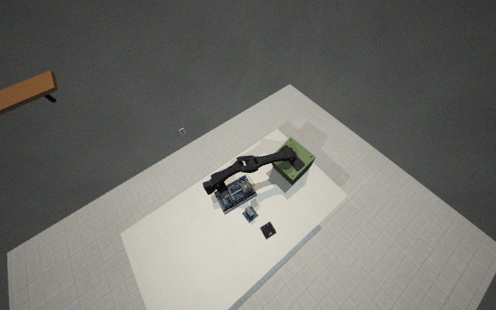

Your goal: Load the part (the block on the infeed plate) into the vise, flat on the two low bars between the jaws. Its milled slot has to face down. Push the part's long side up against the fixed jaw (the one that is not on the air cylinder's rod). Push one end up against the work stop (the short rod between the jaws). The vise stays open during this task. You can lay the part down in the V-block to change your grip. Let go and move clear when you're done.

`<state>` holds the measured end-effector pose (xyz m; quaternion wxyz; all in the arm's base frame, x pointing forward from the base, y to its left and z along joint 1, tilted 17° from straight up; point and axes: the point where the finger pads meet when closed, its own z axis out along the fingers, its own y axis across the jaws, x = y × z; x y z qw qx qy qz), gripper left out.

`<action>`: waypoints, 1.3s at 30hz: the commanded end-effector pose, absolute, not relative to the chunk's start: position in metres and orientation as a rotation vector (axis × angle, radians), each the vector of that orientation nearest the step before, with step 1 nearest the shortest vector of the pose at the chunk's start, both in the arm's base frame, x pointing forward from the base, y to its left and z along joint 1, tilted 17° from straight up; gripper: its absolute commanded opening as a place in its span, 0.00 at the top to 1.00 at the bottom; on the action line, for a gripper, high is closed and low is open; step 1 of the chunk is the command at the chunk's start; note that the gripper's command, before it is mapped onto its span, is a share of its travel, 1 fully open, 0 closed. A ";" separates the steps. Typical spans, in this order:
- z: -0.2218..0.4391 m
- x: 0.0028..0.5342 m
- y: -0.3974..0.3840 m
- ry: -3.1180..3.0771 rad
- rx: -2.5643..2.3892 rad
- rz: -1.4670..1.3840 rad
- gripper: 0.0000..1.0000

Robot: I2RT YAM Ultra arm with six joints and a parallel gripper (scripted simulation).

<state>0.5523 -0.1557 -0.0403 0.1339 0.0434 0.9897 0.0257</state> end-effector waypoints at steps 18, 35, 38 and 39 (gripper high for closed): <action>-0.007 0.564 -0.162 2.808 0.129 0.047 1.00; -0.017 0.562 -0.163 2.824 0.132 0.053 1.00; -0.017 0.562 -0.163 2.824 0.132 0.053 1.00; -0.017 0.562 -0.163 2.824 0.132 0.053 1.00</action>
